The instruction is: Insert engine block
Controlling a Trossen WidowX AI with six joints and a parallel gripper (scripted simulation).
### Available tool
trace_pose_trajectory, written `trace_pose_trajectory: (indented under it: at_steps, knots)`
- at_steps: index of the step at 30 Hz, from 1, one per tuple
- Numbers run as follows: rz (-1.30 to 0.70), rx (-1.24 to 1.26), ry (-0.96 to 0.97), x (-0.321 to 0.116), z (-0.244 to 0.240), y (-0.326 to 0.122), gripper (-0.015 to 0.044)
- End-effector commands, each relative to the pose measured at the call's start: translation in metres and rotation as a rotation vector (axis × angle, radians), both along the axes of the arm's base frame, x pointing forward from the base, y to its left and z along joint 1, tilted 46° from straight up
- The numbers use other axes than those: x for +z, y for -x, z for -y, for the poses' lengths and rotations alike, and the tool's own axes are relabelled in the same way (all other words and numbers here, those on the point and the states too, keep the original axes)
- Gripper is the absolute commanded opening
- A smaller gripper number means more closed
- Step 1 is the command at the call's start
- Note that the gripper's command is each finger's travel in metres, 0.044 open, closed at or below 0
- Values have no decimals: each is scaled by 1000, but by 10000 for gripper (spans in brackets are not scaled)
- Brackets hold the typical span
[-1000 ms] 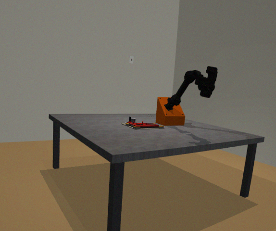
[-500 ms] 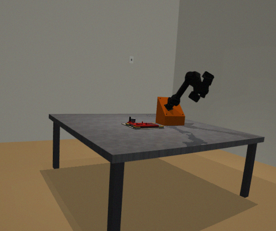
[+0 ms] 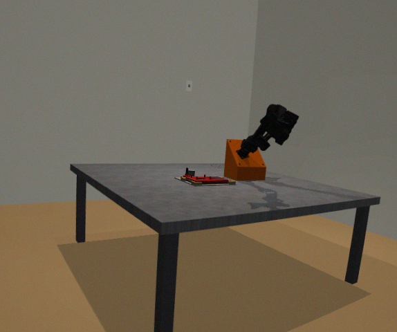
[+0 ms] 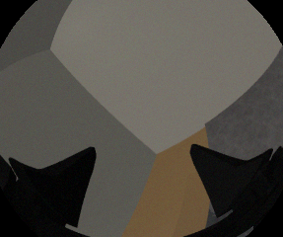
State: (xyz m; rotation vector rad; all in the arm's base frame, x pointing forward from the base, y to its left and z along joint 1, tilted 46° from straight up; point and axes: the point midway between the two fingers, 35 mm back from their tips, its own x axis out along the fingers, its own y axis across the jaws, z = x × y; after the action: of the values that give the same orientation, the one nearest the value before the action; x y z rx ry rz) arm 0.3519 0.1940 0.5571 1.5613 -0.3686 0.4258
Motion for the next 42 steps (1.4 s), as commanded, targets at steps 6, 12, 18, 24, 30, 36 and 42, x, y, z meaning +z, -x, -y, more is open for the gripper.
trace_pose_trajectory:
  at_steps: [6, 12, 18, 24, 30, 36, 42]
  knots:
    - [-80, -97, 248, -35, 3, -37, 440]
    - [-145, -160, 438, -63, 9, -64, 440]
    - [-214, -210, 626, -93, 19, -90, 440]
    - [-289, -247, 816, -126, 33, -114, 440]
    - [-368, -266, 1006, -162, 51, -136, 440]
    - [-449, -265, 1194, -199, 73, -155, 440]
    - [-534, -239, 1383, -241, 100, -170, 440]
